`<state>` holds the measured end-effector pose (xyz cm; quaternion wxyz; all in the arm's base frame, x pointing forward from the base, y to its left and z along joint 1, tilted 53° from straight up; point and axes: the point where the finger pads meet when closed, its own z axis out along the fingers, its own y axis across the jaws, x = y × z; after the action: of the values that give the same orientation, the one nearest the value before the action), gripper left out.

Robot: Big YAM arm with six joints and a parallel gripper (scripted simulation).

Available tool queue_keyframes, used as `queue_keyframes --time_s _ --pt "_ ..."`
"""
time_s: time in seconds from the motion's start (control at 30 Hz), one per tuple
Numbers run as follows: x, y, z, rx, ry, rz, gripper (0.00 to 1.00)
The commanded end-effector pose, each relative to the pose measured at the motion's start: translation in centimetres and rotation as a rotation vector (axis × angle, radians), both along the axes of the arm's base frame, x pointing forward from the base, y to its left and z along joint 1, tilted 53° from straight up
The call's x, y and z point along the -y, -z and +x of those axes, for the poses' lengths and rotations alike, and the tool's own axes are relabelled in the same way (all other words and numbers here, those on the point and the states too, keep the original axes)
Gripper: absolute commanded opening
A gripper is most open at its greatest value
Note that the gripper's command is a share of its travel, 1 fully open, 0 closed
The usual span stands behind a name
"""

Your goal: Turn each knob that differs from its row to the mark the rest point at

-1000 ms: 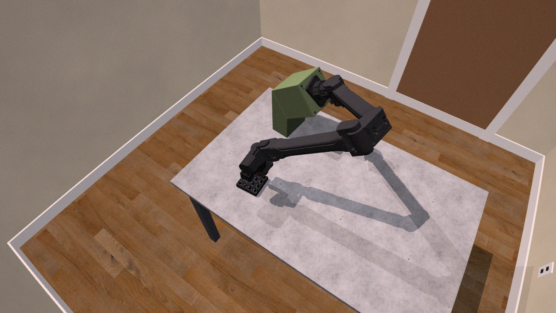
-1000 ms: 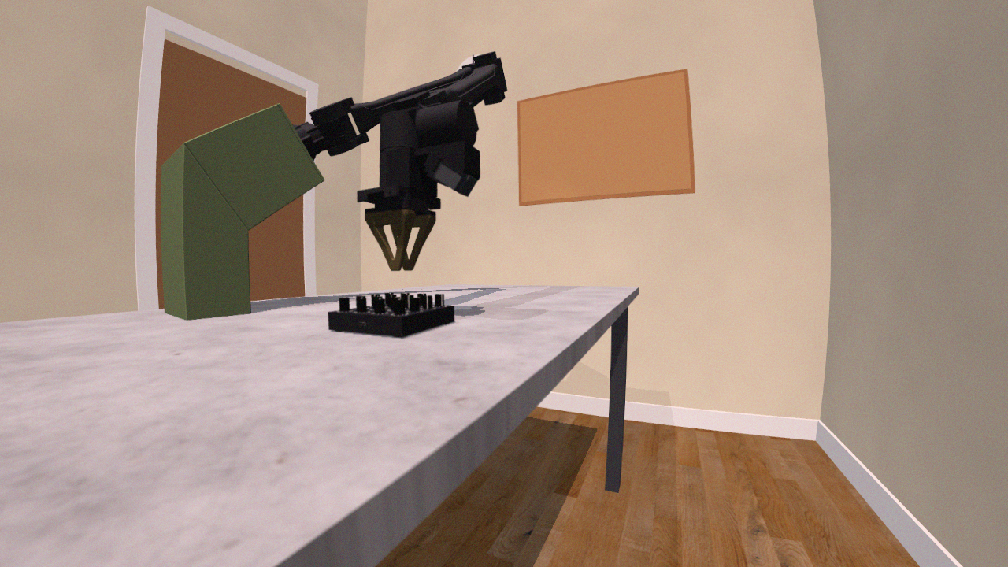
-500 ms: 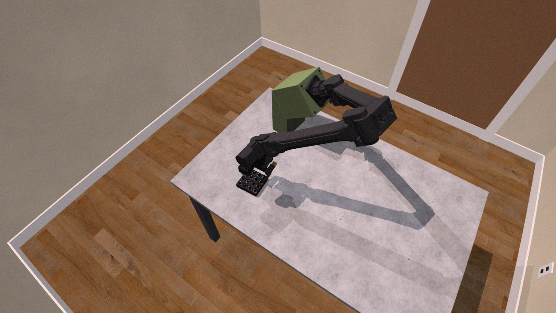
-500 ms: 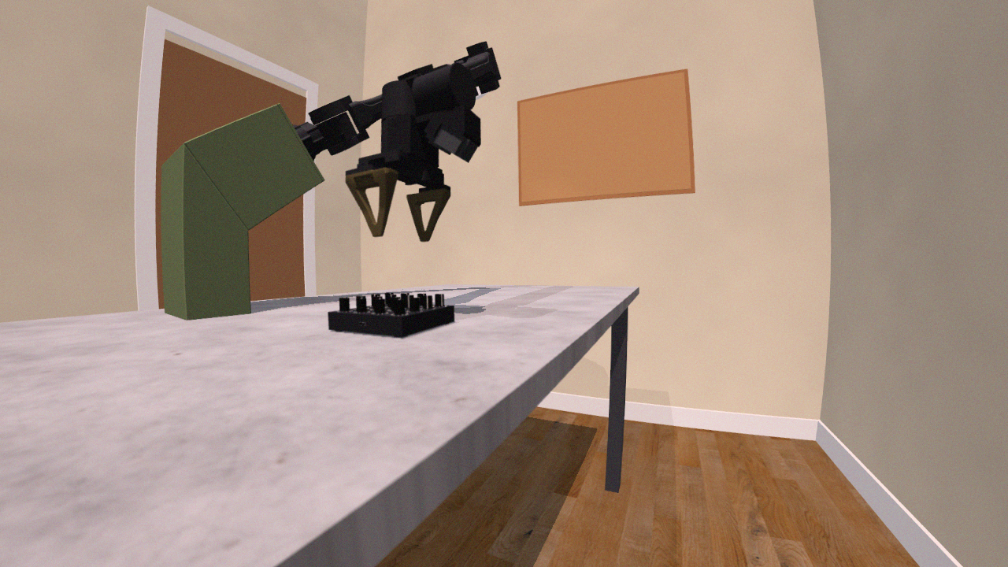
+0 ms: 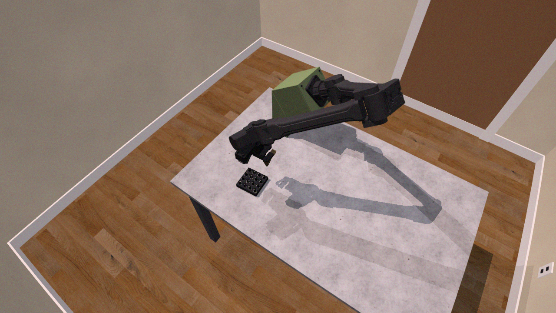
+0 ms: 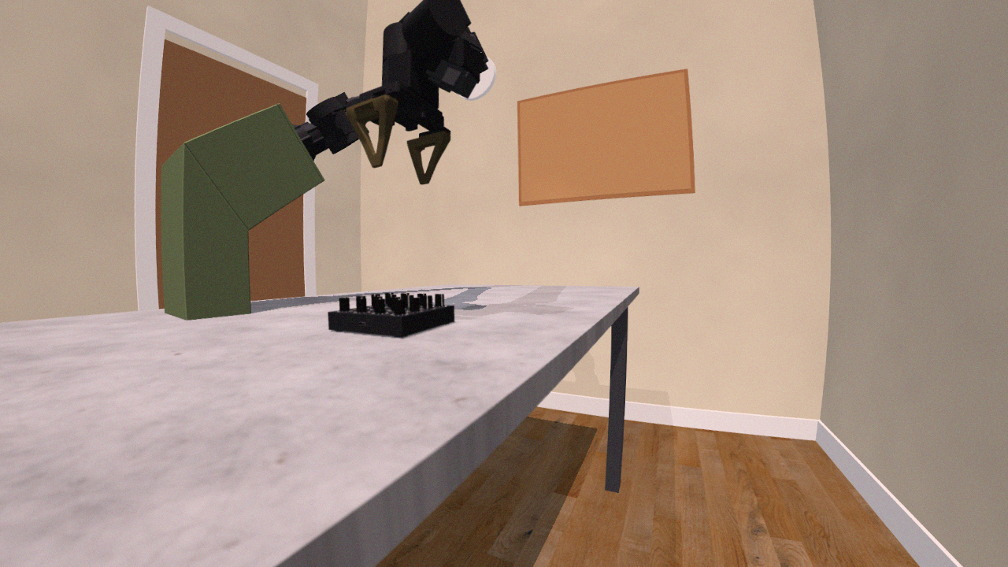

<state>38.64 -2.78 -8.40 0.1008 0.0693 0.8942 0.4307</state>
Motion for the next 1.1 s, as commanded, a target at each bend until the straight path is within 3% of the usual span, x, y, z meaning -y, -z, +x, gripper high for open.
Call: queue_keyframes --time_s 0.0,1.07 --pt "-0.19 -0.43 0.62 0.036 -0.057 -0.01 1.0" --pt "0.52 -0.51 0.42 0.036 -0.038 -0.01 1.0"
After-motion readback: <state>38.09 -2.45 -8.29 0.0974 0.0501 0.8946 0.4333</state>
